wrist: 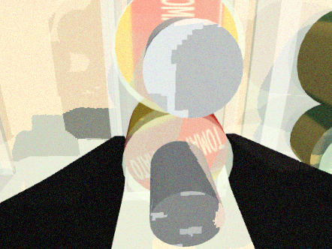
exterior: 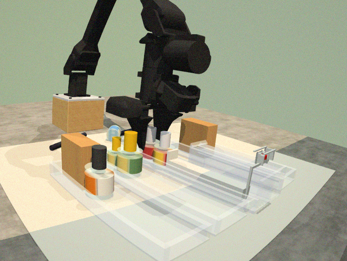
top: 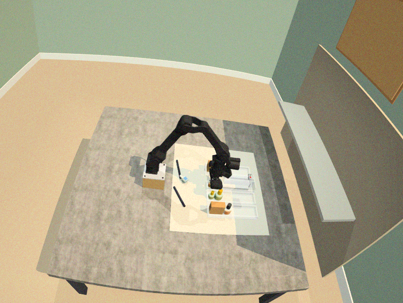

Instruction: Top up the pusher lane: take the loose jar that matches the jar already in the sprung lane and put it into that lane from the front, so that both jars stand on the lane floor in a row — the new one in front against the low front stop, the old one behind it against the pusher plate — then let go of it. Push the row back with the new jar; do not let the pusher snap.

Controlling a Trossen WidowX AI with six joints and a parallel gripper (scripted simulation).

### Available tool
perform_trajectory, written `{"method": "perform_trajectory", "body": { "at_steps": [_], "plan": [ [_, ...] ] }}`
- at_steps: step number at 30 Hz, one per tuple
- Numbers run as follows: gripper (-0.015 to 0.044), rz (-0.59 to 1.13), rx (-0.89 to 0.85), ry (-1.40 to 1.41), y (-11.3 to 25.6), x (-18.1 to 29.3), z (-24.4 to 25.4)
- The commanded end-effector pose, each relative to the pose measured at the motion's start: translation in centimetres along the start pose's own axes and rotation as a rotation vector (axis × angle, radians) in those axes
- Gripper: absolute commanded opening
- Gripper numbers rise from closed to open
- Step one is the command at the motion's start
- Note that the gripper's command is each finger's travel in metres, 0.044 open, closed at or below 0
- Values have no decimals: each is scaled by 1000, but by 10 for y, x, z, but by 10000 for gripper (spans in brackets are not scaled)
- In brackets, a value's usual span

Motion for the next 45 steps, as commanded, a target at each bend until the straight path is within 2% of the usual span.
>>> {"method": "perform_trajectory", "body": {
  "at_steps": [1,45],
  "plan": [
    [0,-14,-1,-4,0,-2,0],
    [0,-13,-1,-4,0,8,1]
  ]
}}
Point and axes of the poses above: the point midway between the two fingers, 35 mm back from their tips, its own y axis back along the fingers, its own z axis across the jaws, x = y × z, the point moved 1 cm from there along y, back along the fingers, and after that the axes turned 5 degrees about y, right-handed, at the moved point
